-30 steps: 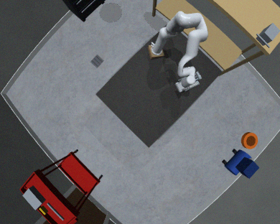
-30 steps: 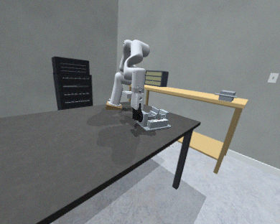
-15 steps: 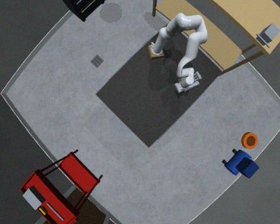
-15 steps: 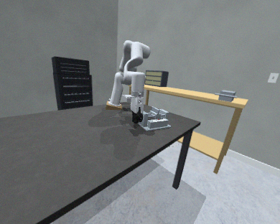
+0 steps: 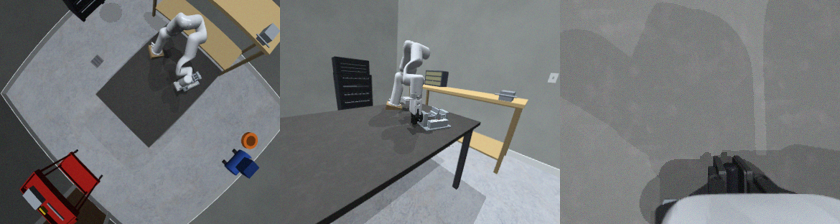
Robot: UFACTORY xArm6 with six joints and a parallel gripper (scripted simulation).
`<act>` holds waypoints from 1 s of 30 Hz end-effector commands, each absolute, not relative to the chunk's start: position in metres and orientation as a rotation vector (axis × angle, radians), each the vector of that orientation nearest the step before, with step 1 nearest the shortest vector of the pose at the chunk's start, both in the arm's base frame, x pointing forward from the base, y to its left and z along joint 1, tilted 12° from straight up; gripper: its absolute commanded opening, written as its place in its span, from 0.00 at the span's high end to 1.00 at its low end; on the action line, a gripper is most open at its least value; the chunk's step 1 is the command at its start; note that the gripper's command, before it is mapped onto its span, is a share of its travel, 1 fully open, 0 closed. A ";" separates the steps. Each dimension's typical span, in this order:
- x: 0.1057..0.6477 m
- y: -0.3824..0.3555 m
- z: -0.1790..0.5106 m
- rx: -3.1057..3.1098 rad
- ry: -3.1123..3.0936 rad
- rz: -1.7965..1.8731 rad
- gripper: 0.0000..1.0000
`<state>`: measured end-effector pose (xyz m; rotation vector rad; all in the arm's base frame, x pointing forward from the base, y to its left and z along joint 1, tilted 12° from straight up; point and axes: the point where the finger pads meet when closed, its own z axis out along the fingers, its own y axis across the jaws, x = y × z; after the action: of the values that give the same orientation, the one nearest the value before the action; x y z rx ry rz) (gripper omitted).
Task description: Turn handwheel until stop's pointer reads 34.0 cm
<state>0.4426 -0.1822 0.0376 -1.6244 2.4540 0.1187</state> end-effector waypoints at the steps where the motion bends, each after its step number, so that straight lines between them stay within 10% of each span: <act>1: 0.439 -0.181 0.038 -1.622 2.451 0.108 0.94; 30: 0.407 -0.174 0.065 -1.622 2.451 0.108 0.94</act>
<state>0.4089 -0.1723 0.0565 -1.6229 2.4522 0.1119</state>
